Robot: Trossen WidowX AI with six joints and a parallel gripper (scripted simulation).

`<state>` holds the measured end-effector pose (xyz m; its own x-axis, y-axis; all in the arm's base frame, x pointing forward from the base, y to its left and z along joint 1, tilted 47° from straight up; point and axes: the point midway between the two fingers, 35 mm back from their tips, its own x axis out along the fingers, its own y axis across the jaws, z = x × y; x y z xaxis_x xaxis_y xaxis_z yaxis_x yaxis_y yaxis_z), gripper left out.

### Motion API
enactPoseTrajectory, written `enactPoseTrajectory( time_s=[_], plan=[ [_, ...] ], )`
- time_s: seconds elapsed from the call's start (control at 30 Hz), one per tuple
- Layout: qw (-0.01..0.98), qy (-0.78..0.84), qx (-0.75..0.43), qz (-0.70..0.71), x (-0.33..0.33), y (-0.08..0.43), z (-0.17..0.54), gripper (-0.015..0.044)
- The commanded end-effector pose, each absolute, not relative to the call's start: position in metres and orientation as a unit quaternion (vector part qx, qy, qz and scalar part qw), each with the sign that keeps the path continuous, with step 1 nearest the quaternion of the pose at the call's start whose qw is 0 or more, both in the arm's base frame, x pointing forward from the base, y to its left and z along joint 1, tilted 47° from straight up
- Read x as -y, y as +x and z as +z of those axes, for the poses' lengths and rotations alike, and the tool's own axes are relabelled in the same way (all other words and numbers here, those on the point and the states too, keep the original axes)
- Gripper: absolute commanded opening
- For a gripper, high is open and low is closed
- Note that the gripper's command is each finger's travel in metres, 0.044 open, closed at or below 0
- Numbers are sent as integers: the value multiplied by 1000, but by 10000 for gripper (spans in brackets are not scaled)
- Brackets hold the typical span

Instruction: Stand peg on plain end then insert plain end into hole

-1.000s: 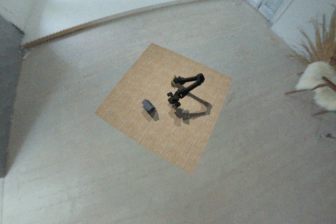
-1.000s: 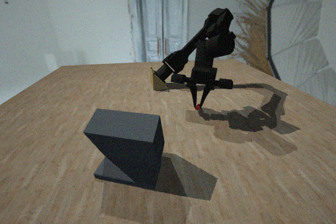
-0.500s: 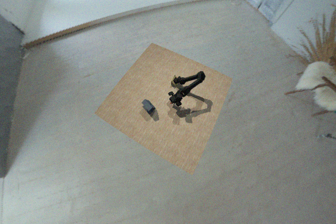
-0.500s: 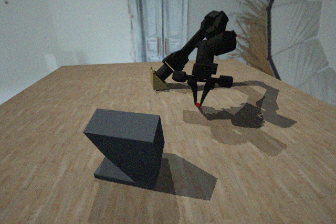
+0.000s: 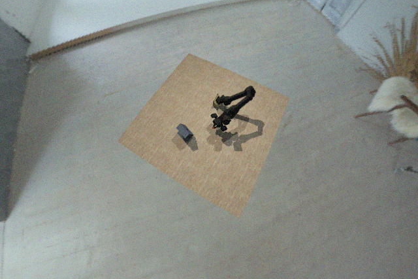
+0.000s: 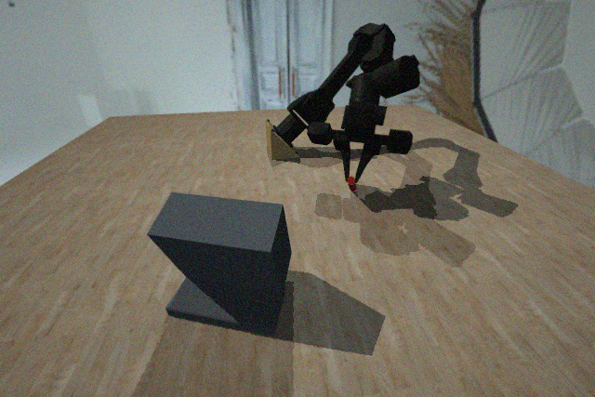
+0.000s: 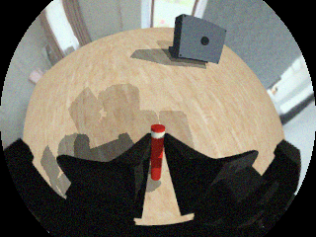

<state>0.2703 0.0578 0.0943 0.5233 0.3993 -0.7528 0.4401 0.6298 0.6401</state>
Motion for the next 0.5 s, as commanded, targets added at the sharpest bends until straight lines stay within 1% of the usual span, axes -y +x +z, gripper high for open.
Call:
enactPoseTrajectory(
  time_s=[0.0, 0.47],
  plan=[
    [766, 431, -476, -21, -58, 268, 95, 49],
    [793, 429, -429, -47, -58, 260, 101, 49]
  ],
)
